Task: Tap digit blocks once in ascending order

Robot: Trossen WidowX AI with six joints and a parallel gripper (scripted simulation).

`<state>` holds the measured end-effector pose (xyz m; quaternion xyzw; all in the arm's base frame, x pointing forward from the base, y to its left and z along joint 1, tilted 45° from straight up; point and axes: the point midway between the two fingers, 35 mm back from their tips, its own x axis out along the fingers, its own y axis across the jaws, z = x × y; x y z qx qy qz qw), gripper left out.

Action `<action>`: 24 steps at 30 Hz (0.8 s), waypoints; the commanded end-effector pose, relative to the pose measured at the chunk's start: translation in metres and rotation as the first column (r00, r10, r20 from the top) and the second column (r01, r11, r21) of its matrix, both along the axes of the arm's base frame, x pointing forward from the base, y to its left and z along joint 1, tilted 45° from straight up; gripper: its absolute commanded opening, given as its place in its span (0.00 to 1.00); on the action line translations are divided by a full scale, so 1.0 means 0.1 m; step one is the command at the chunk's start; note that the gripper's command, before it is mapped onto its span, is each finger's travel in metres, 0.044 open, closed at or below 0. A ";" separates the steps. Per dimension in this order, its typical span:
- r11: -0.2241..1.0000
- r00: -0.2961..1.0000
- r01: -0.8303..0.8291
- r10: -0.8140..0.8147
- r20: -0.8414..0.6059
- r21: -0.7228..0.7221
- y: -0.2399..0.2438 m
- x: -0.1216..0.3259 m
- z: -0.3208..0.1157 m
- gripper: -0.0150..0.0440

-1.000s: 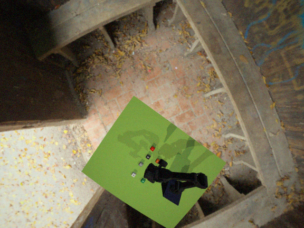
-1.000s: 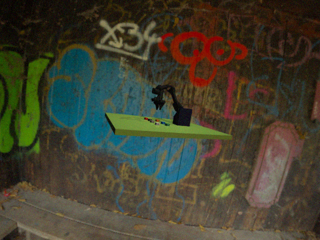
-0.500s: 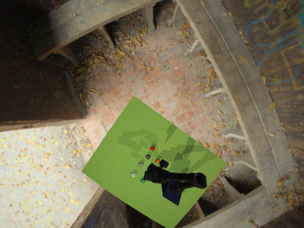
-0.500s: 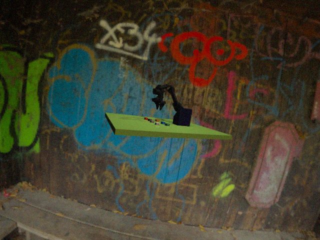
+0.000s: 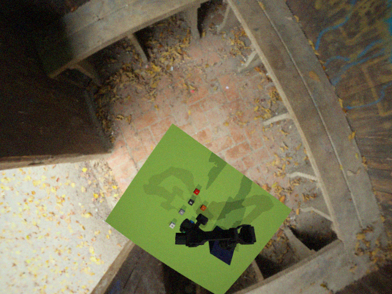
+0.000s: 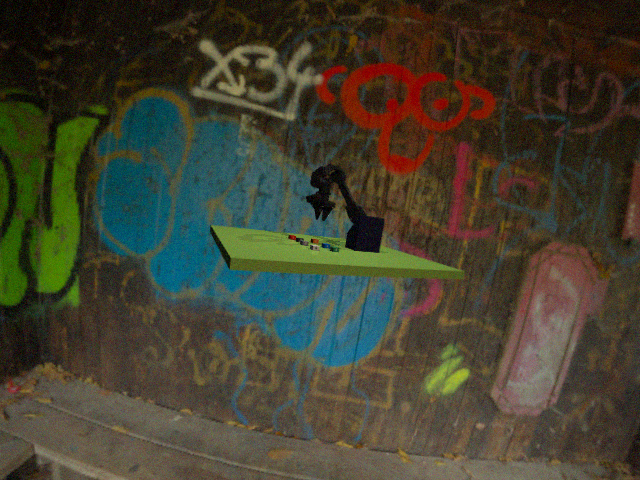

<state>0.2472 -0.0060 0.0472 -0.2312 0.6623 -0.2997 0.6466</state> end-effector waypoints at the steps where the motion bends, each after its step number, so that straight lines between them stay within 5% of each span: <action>1: 1.000 1.000 -0.001 0.001 -0.006 -0.001 0.33 0.01 -0.34 0.93; 24: 1.000 1.000 0.001 -0.001 -0.006 -0.009 0.56 -0.03 -0.60 0.93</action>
